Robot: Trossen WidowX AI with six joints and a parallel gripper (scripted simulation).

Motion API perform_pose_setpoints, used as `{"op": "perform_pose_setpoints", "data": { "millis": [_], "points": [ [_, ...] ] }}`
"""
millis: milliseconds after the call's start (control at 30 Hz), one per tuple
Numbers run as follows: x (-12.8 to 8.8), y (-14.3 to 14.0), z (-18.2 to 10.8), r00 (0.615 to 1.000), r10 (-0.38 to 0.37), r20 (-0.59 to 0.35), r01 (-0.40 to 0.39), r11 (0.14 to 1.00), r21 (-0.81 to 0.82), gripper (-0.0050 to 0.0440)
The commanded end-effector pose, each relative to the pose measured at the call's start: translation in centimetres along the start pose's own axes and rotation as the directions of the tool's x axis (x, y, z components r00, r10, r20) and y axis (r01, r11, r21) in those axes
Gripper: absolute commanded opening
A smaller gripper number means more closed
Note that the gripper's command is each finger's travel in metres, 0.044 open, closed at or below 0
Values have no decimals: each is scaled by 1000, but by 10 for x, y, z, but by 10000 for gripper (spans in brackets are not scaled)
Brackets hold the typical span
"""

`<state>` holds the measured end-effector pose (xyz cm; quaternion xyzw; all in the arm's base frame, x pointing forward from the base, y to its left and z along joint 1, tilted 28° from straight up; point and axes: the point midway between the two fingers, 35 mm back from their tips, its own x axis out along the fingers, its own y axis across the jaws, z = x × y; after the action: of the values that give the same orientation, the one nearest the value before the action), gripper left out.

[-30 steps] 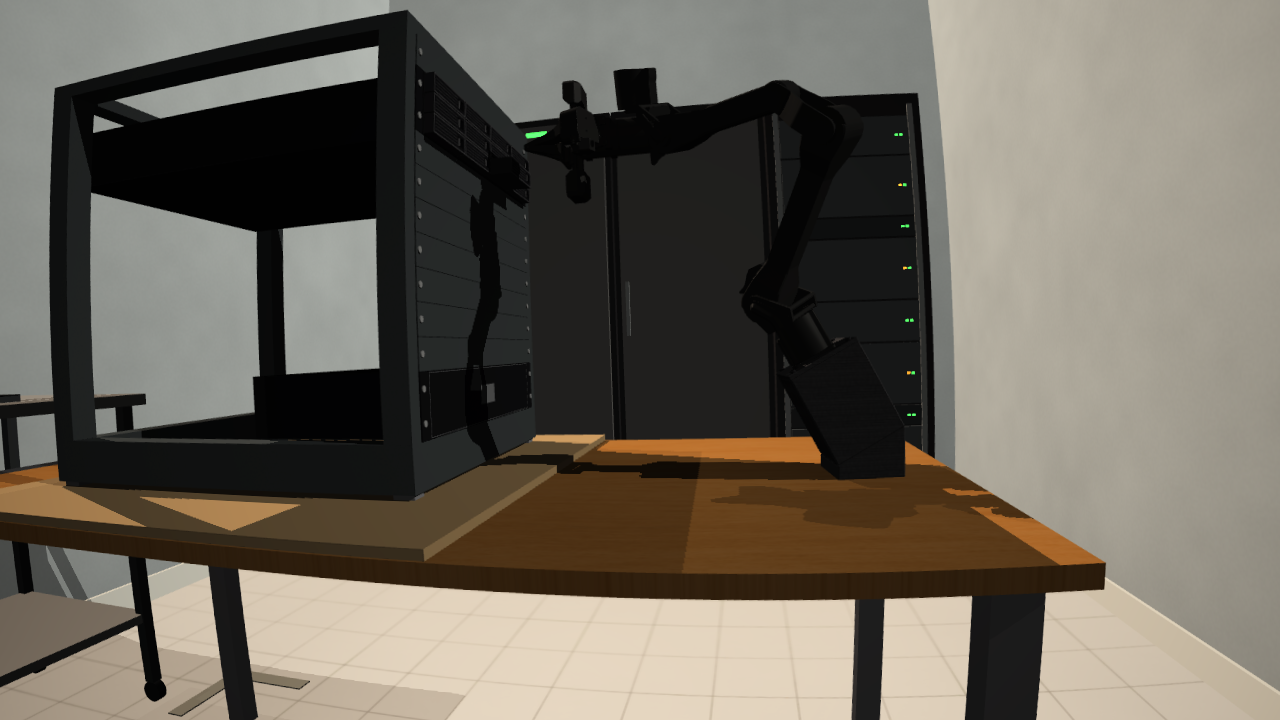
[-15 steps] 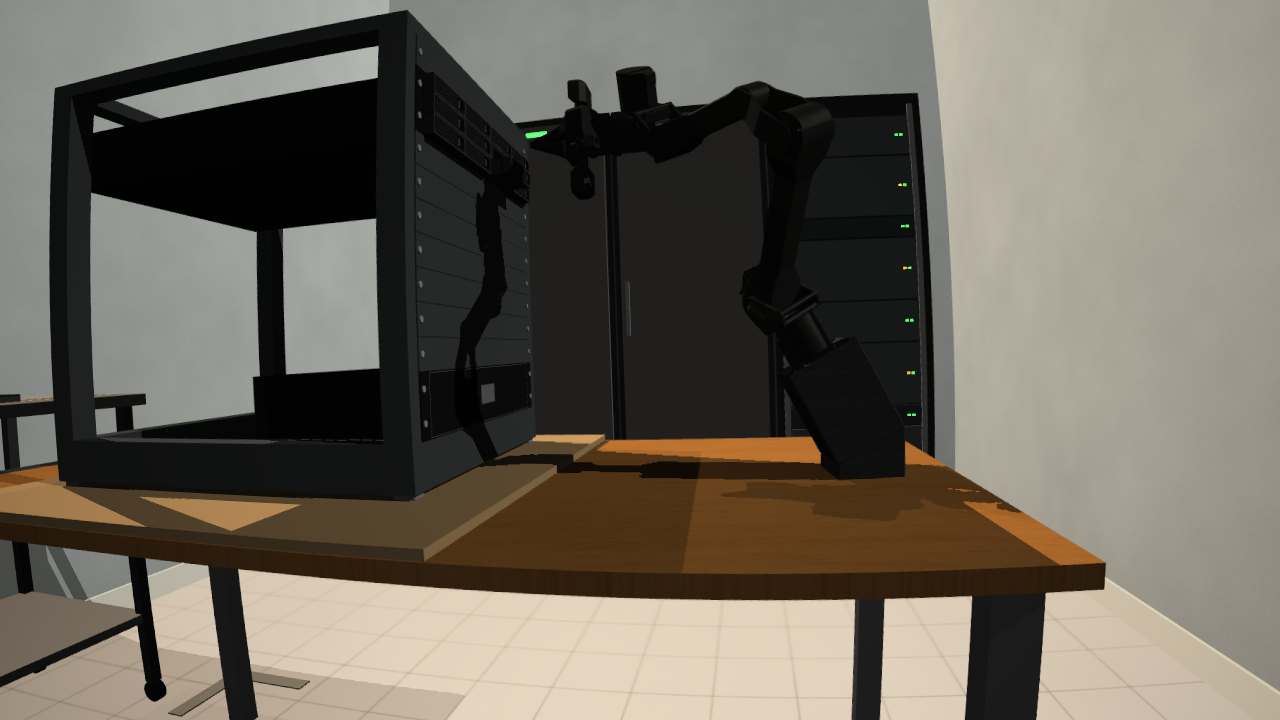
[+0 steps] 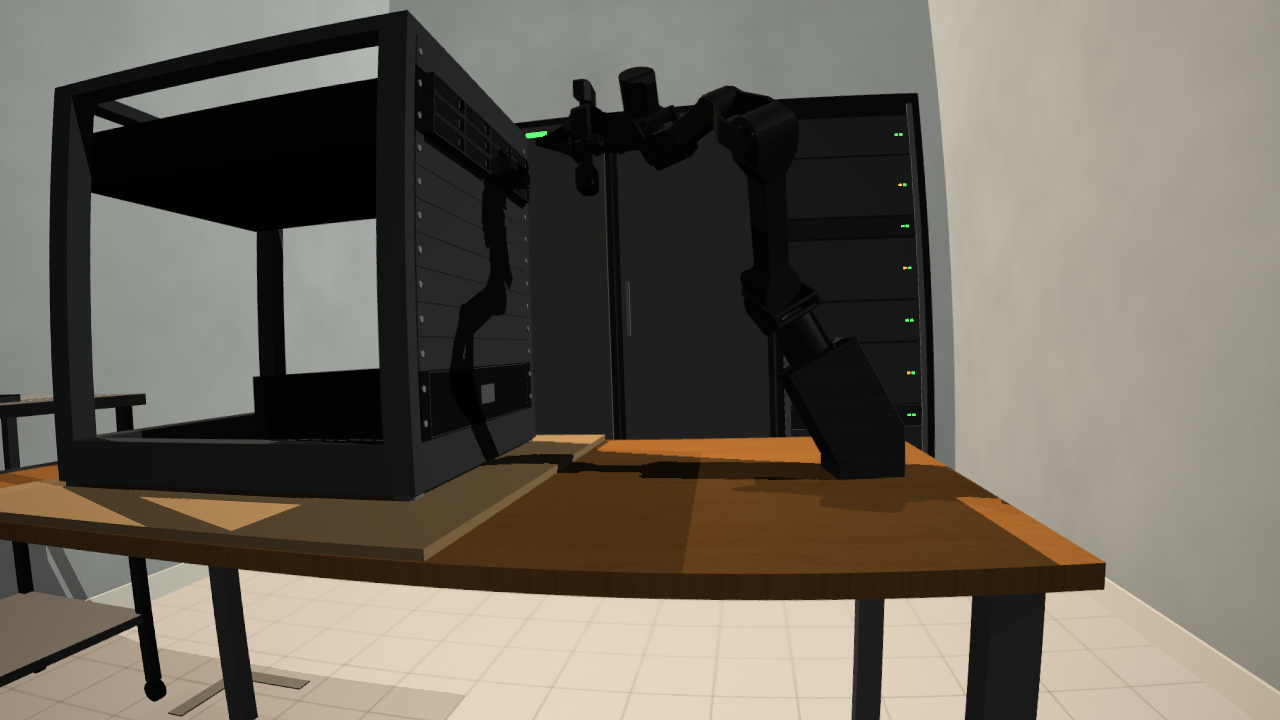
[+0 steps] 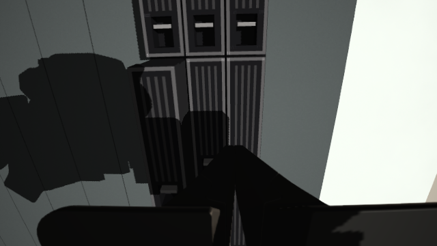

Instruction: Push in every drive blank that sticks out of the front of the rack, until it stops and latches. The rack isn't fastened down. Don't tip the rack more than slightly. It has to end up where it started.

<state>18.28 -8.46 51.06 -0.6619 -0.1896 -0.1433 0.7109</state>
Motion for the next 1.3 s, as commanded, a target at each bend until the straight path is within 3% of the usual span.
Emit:
{"op": "perform_pose_setpoints", "data": {
  "millis": [0, 833, 1067, 1267],
  "points": [
    [1, -10, -4, 1000, -8, 17, 9, 1000, -12, -50],
    [0, -16, -17, 1000, -8, 17, 9, 1000, -12, -50],
    [16, -16, -16, 1000, -9, 17, 9, 1000, -12, -50],
    [17, -16, -16, 1000, -8, 17, 9, 1000, -12, -50]
  ]
}}
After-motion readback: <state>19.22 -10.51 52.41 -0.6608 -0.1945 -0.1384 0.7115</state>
